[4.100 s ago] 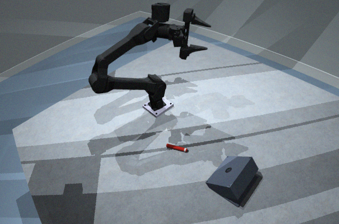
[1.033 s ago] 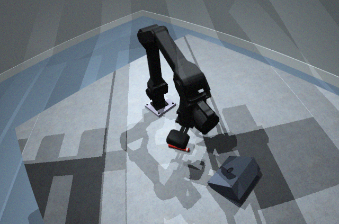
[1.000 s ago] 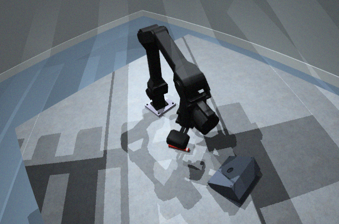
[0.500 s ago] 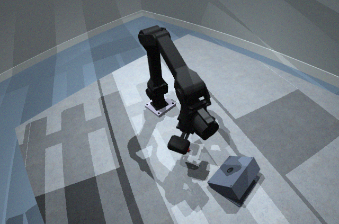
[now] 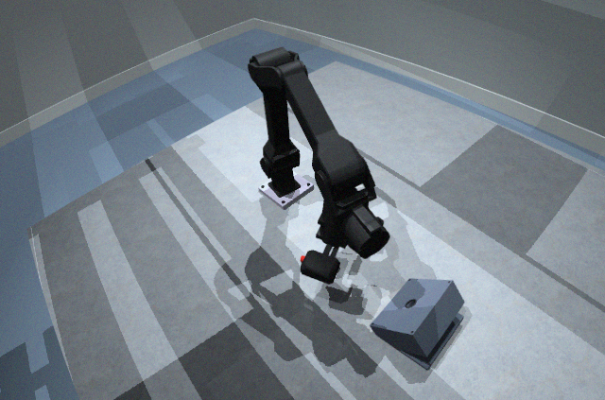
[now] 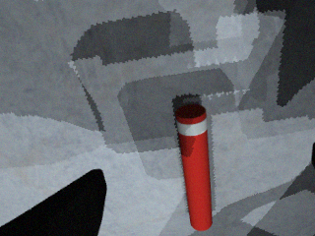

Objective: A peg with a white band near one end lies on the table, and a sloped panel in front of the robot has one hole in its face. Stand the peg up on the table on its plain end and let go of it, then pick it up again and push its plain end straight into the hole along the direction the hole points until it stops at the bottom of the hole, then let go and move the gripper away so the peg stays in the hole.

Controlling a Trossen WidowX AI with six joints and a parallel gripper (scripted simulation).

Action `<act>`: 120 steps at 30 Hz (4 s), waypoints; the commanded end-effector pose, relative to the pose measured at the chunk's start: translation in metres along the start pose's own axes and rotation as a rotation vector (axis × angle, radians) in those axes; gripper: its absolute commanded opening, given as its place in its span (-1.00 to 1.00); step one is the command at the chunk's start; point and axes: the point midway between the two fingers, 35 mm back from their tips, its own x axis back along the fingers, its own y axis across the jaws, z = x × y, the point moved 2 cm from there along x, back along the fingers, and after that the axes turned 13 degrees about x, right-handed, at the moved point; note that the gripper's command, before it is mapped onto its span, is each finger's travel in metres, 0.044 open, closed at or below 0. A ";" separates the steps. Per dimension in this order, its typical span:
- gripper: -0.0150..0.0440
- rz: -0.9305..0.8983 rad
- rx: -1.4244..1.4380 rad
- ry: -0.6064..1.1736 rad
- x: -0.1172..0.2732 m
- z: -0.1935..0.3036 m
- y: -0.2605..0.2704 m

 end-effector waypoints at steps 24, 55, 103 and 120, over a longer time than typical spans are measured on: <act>-0.12 -0.012 0.005 0.003 -0.024 -0.002 0.003; -0.32 0.001 0.002 -0.041 -0.020 0.002 0.003; -0.32 0.097 -0.002 -0.453 -0.003 0.035 0.010; -0.32 0.130 -0.003 -0.595 0.000 0.048 0.013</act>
